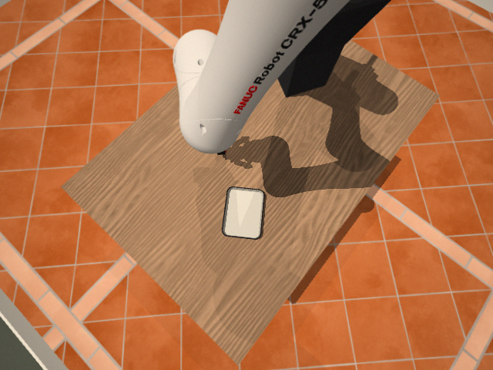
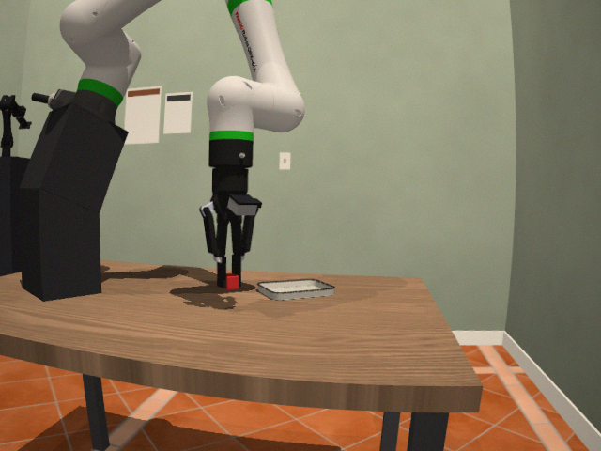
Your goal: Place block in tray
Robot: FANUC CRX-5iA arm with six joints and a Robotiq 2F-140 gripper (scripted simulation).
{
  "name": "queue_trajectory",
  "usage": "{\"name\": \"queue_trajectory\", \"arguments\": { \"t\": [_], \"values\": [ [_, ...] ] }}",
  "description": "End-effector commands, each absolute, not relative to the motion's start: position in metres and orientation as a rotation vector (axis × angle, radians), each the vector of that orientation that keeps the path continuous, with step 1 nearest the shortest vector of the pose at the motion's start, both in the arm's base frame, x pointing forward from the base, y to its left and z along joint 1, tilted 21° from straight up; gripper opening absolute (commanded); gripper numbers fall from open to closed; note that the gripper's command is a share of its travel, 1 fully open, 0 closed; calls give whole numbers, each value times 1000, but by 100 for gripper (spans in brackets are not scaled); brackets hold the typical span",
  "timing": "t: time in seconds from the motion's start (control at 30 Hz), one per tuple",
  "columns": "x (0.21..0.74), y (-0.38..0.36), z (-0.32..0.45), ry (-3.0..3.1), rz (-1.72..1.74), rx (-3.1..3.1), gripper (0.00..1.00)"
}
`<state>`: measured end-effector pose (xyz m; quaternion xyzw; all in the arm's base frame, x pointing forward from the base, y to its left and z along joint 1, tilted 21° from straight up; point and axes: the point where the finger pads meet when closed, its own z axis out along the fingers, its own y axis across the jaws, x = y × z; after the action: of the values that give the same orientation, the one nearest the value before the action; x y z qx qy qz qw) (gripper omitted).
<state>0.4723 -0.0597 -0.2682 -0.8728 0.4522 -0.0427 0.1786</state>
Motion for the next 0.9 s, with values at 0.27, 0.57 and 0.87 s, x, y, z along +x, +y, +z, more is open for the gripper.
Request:
{"name": "queue_trajectory", "arguments": {
  "t": [0.27,0.57,0.87],
  "values": [
    [471,-62,-261,1279,-122,-2468,10],
    [471,-62,-261,1279,-122,-2468,10],
    [504,-23,-242,1279,-122,-2468,10]
  ]
}}
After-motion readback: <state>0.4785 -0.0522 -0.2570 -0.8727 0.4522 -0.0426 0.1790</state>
